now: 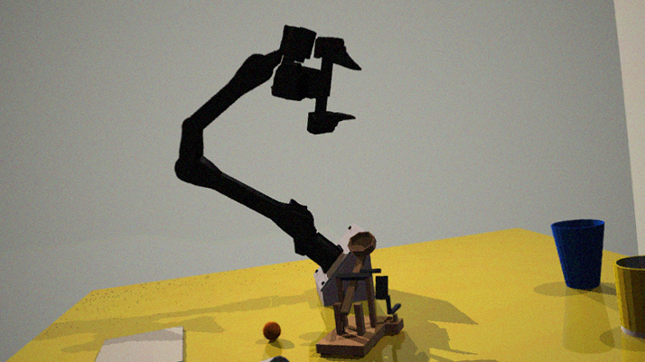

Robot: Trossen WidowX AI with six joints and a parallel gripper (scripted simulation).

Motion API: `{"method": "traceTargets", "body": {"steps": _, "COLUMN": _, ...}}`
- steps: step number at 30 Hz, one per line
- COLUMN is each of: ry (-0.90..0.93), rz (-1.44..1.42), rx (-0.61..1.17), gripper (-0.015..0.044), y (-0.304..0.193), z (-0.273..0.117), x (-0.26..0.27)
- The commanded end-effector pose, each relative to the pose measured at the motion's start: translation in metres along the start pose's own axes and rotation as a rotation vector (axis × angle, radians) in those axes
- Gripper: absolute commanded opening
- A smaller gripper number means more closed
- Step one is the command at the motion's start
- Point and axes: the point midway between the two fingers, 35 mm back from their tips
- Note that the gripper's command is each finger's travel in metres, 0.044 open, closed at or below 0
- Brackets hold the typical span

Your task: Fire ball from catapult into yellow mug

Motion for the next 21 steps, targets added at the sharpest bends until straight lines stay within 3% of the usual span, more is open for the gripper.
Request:
{"method": "traceTargets", "body": {"steps": 1, "ry": -0.127, "rz": -0.061, "rx": -0.016, "gripper": 0.0440, "y": 0.011, "z": 0.027, "x": -0.013}}
{"method": "traceTargets", "body": {"steps": 21, "ry": -0.714, "rz": -0.246, "rx": 0.096, "gripper": 0.0440, "y": 0.061, "z": 0.125, "x": -0.115}}
Point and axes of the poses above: the point midway between the two fingers, 35 mm back from their tips, its own z axis out along the fingers, its own x axis across the jaws, y = z × x, and after that the axes turned 13 degrees about -z, right-handed
